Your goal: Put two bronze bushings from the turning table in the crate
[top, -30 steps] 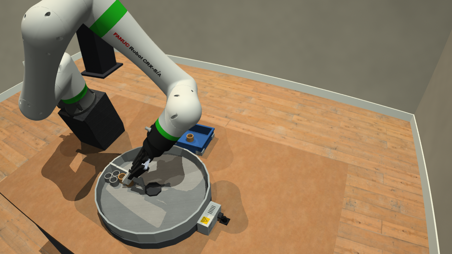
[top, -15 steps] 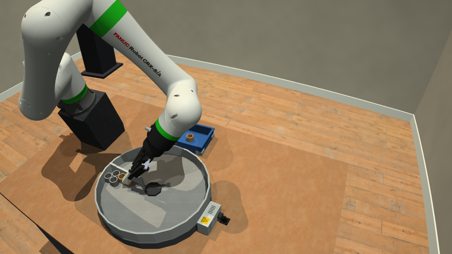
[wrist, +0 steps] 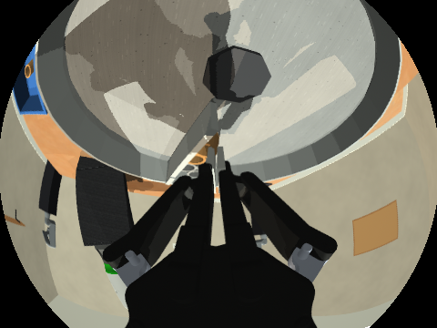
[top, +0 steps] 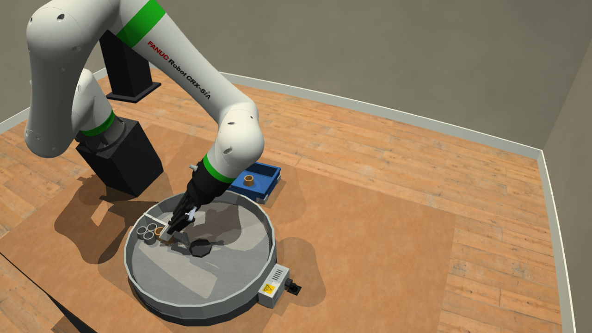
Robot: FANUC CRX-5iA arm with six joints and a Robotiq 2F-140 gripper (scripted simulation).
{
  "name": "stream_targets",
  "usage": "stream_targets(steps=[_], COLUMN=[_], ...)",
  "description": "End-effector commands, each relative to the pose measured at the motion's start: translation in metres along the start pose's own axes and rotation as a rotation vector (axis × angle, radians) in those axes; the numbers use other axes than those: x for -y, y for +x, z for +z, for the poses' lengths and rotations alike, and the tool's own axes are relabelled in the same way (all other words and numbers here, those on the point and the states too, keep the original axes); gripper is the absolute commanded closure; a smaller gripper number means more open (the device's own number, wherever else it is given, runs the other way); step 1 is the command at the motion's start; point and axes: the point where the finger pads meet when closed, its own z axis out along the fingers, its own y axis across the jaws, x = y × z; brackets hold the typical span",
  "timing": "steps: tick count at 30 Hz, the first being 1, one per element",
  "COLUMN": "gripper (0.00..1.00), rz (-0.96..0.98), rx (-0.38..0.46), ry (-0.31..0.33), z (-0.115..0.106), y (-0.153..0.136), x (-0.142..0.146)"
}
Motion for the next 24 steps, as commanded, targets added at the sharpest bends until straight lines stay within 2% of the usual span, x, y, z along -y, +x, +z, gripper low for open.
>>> stream_targets(steps=[1,3,16,24], gripper=[1.0,1.0,1.0,1.0], rz=[0.0,0.0,0.0,0.0], rx=[0.0,0.0,0.0,0.0], ry=[0.001,0.001,0.001,0.001], z=[-0.006,-0.006,-0.048,-0.052], y=[-0.005,-0.005,-0.04,-0.044], x=[0.001,0.001,0.0,0.0])
